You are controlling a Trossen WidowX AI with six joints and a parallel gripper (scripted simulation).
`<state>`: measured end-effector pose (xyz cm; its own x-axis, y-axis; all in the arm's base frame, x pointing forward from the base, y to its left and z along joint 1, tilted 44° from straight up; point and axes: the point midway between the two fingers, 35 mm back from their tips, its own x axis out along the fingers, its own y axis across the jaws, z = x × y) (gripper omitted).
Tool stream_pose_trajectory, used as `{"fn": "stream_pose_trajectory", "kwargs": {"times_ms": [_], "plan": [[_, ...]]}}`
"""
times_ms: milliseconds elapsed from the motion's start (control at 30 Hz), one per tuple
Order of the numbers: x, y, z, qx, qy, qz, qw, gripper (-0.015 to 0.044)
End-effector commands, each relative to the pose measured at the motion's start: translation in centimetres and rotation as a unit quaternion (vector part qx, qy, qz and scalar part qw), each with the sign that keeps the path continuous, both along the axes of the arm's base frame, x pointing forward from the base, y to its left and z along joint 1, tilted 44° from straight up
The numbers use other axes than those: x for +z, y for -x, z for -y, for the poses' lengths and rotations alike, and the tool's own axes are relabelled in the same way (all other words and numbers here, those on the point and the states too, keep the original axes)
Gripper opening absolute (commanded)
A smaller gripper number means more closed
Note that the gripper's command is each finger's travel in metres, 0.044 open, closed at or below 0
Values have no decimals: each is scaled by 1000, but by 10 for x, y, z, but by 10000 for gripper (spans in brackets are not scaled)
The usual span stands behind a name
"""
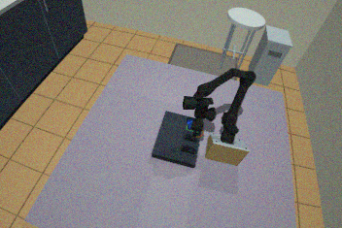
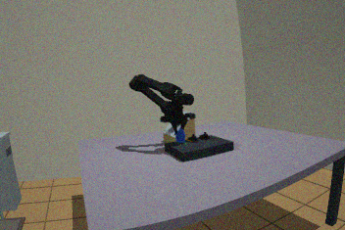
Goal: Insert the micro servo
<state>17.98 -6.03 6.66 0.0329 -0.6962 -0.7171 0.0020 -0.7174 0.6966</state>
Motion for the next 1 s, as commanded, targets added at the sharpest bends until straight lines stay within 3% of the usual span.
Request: {"fn": "stream_pose_trajectory", "kwargs": {"times_ms": [0, 967], "plan": [[-2, -1, 2, 2, 1, 1, 1000, 0], [-19, -2, 20, 2, 2, 1, 1000, 0]]}}
